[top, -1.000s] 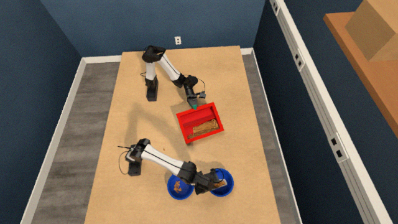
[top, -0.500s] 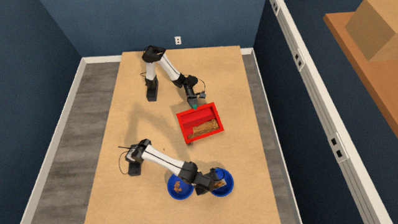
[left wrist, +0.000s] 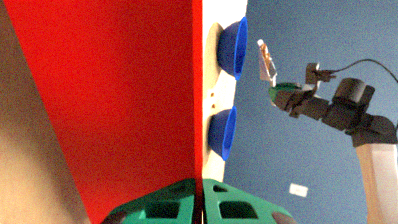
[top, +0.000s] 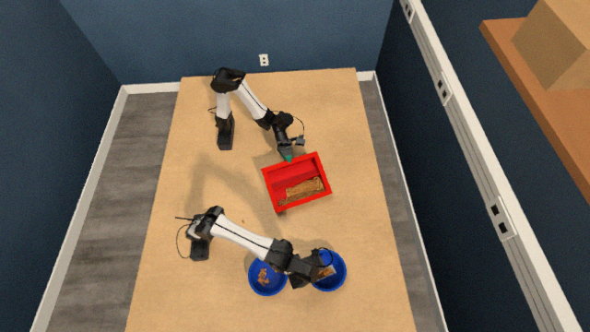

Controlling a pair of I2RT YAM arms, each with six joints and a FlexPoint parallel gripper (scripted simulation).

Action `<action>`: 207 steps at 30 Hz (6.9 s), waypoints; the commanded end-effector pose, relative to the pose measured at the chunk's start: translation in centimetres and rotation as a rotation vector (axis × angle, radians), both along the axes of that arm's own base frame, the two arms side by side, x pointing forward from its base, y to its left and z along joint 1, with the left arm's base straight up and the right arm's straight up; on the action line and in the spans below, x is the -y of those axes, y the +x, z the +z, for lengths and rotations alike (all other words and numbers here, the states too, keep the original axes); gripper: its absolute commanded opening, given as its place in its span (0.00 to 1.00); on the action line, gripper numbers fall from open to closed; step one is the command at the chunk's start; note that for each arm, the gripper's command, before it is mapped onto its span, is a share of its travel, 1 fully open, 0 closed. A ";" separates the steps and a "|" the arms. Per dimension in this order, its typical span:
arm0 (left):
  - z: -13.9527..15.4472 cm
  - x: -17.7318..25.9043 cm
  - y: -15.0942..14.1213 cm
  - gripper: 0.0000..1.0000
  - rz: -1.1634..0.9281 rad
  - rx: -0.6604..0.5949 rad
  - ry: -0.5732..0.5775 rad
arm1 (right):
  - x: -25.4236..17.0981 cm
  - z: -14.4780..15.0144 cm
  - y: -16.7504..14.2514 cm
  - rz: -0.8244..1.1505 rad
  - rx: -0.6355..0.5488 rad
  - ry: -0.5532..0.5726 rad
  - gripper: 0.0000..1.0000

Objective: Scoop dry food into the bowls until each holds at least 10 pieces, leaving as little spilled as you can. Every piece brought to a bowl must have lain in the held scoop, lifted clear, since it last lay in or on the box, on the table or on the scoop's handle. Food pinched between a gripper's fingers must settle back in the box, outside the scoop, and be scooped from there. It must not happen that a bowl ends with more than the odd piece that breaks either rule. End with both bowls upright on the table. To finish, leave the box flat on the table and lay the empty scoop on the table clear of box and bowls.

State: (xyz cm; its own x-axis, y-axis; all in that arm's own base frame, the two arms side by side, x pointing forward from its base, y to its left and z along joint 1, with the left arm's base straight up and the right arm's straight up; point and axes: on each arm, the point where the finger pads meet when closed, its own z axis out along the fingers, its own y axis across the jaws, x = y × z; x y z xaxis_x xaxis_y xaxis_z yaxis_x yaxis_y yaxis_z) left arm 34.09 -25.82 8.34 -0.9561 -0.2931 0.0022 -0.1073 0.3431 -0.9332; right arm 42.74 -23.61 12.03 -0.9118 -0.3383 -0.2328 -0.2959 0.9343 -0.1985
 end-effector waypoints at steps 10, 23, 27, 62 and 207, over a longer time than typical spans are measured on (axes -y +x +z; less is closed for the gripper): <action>0.4 0.3 0.0 0.00 -0.028 0.034 -0.013 | 0.3 0.5 0.6 0.035 -0.002 -0.039 0.00; 0.4 0.3 0.0 0.00 -0.028 0.034 -0.013 | 0.7 1.3 1.4 0.160 -0.031 -0.133 0.00; 0.4 0.3 0.0 0.00 -0.028 0.034 -0.013 | 0.9 1.6 1.6 0.200 -0.039 -0.163 0.00; 0.4 0.3 0.0 0.00 -0.028 0.034 -0.013 | 0.6 4.6 2.4 0.370 -0.080 -0.394 0.00; 0.4 0.3 0.0 0.00 -0.028 0.034 -0.013 | -3.1 -2.8 -1.3 -0.356 0.429 0.448 0.00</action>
State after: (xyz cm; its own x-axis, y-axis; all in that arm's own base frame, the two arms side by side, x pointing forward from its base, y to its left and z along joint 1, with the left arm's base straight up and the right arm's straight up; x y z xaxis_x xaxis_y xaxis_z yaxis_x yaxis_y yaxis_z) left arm 34.09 -25.82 8.34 -0.9561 -0.2931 0.0022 -0.1073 0.3431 -0.9332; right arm 40.01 -20.65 6.71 -0.8053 0.1984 -0.5587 0.0966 0.9737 0.2065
